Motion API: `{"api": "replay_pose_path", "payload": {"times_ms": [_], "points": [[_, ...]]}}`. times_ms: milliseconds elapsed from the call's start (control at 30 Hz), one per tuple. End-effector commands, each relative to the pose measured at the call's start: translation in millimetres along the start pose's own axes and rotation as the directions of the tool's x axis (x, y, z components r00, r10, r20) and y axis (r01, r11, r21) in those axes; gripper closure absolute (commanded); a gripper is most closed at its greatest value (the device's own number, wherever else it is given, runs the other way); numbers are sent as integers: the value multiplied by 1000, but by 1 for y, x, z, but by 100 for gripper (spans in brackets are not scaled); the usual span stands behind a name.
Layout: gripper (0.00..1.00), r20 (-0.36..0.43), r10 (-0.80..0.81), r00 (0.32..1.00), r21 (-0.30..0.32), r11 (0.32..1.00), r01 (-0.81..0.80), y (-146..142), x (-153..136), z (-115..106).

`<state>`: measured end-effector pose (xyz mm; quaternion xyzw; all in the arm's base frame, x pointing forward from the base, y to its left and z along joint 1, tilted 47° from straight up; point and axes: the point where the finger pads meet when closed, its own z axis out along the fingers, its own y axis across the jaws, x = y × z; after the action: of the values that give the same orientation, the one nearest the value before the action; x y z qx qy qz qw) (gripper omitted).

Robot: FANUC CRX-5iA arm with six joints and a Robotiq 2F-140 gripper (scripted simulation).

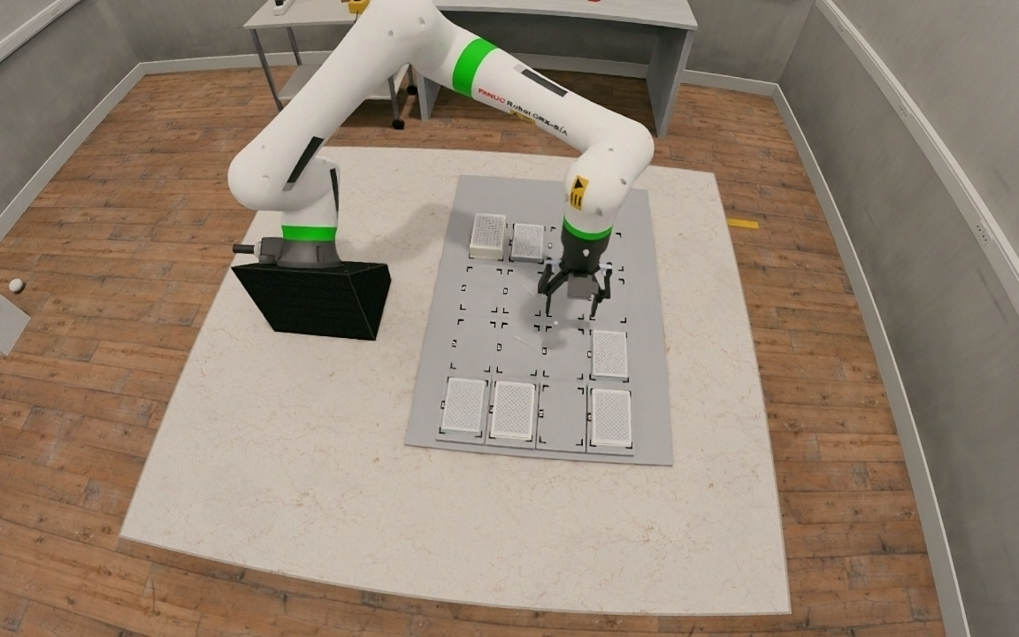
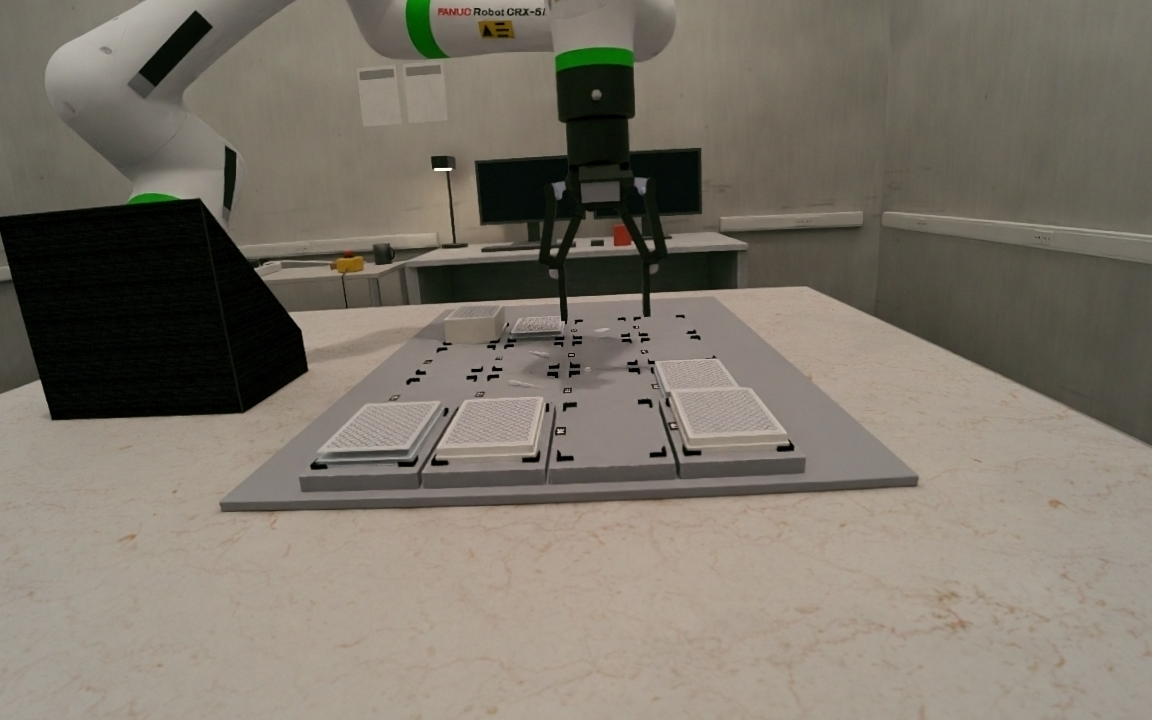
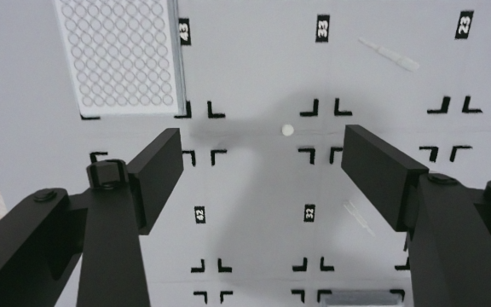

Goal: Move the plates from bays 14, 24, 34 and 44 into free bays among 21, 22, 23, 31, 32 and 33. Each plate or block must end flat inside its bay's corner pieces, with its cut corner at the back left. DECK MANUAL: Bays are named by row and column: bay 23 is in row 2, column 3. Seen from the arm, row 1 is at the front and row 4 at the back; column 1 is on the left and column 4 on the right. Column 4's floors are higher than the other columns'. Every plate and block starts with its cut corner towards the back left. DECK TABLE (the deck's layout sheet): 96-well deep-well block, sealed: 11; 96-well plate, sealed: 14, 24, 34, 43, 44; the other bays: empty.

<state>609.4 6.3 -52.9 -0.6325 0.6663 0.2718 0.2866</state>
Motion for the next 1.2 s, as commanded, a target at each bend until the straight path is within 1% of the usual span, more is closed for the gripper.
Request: {"api": "replay_pose_path", "payload": {"times_ms": [0, 433, 500, 1000, 1067, 1167], "points": [[30, -1, -1, 1000, 1, 1000, 1, -5, 9, -1], [30, -1, -1, 1000, 1, 1000, 1, -26, 57, -2], [30, -1, -1, 1000, 1, 1000, 1, -26, 57, -2], [30, -1, -1, 1000, 1, 1000, 1, -50, 112, -2], [30, -1, -1, 1000, 1, 1000, 1, -50, 112, -2], [30, -1, -1, 1000, 2, 1000, 1, -55, 123, -2]]}}
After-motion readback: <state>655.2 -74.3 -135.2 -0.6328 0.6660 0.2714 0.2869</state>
